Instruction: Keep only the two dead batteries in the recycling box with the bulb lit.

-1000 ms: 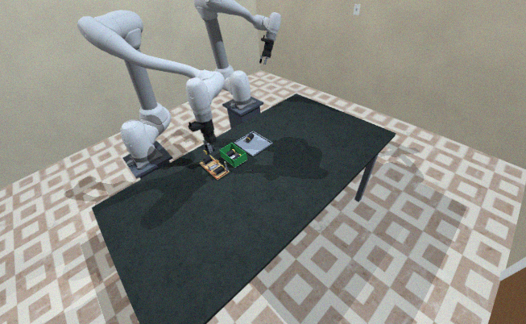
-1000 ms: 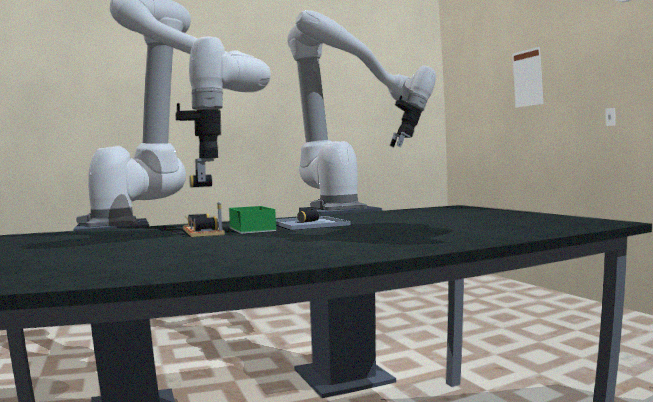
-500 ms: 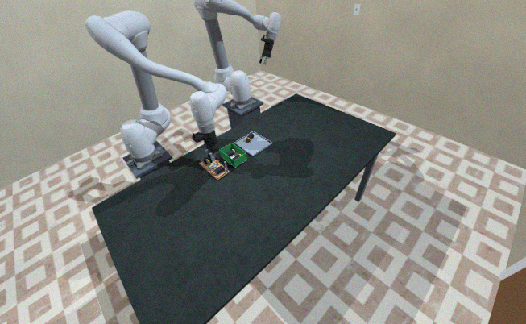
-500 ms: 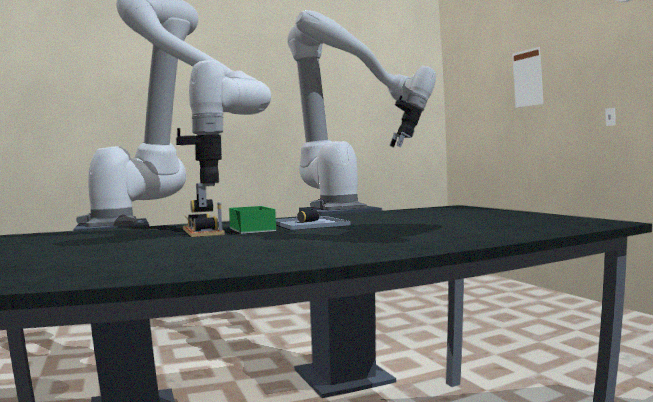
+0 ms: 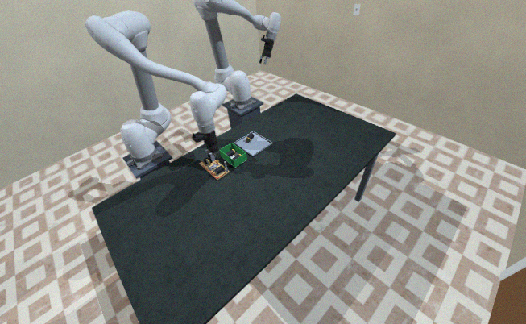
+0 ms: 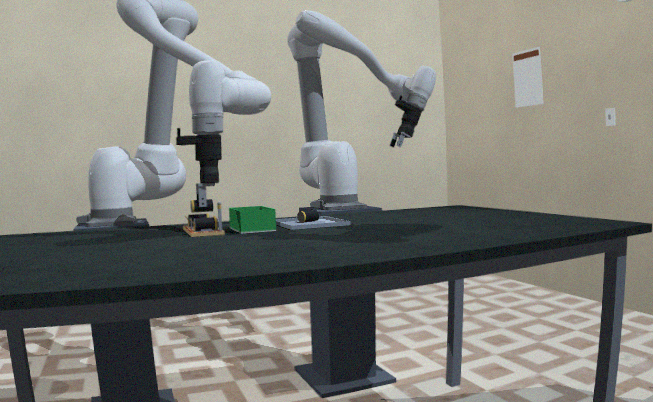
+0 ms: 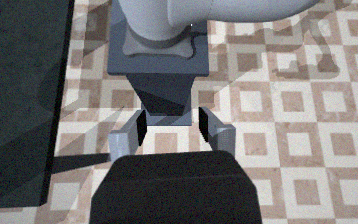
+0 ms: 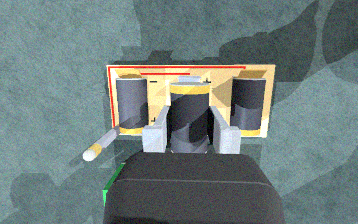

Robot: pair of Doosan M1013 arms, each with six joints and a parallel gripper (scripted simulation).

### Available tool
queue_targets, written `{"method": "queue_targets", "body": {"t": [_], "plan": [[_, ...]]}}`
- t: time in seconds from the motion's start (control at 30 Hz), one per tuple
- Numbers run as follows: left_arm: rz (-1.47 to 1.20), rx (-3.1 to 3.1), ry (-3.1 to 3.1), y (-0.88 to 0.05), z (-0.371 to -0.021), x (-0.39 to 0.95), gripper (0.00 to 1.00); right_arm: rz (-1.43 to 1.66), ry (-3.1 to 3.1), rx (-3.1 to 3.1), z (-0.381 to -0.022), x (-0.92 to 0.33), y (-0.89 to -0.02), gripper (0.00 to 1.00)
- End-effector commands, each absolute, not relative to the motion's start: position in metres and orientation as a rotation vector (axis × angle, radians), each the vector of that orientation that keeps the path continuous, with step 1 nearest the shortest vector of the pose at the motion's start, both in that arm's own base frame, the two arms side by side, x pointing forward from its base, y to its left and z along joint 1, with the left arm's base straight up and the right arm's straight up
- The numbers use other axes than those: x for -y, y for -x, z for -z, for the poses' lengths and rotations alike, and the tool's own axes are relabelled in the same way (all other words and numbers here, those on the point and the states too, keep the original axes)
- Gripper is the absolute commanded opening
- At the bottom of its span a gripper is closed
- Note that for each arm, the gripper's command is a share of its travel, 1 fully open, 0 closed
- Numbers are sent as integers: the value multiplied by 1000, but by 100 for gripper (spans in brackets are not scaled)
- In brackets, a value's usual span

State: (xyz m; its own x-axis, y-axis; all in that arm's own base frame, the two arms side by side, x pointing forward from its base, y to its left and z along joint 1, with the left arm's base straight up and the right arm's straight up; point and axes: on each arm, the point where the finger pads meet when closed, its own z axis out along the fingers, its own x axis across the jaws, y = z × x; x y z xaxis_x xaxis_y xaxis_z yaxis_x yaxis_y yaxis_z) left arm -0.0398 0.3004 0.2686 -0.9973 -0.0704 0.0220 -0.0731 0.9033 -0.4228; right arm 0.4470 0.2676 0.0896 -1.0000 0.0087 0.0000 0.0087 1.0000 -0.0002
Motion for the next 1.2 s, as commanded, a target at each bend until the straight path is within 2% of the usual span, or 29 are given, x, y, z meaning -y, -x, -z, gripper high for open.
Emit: {"method": "queue_targets", "body": {"t": [0.0, 1.17], "plan": [[-678, 3058, -115, 40, -269, -301, 100, 1, 14, 3142, -90, -268, -447, 57], [-678, 3058, -115, 40, -269, -301, 100, 1, 14, 3142, -77, -268, -447, 57]]}}
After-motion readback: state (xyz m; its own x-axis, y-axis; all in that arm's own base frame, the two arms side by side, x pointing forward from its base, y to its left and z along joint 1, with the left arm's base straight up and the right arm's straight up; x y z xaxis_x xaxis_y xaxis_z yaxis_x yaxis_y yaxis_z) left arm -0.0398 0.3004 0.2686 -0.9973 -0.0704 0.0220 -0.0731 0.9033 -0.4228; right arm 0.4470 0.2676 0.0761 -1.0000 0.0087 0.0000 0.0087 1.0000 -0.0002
